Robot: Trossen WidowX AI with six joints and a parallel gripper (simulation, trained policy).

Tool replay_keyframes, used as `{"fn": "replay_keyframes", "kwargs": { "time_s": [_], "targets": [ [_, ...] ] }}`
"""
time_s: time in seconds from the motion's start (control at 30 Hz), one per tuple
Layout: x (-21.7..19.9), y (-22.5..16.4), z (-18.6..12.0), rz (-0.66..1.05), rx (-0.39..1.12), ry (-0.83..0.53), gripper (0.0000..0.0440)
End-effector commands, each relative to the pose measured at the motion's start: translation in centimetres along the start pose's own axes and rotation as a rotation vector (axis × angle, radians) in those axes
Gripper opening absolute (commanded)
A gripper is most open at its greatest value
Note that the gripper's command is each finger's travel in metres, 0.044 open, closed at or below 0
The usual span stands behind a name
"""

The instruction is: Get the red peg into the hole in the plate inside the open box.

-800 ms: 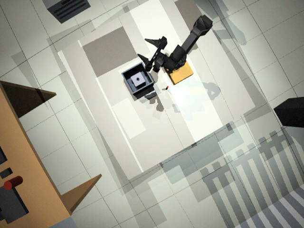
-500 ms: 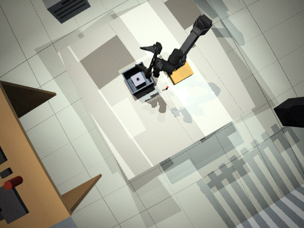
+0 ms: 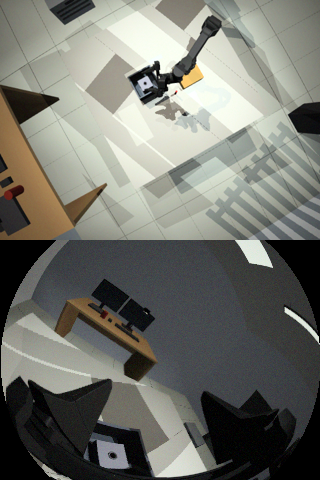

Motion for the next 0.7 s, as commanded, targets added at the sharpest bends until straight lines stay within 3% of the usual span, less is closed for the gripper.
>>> {"fn": "replay_keyframes", "kwargs": {
  "time_s": [0.0, 0.33, 0.67],
  "targets": [
    [1.7, -1.2, 0.0, 0.066, 0.088, 0.074, 0.044],
    [4.4, -4.6, -1.8, 0.248, 0.369, 0.19, 0.044],
    [5.6, -7.9, -5.1, 0.399, 0.688, 0.191, 0.044]
  ]
}}
Point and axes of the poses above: the point midway between the two fingers, 35 mm back from their tips, its own z axis out along the fingers, its own x axis across the jaws, y = z × x, the point moved 2 cm from there along -z, back along the fingers, and after that the axes turned 15 degrees about z, right-handed, at the moved point
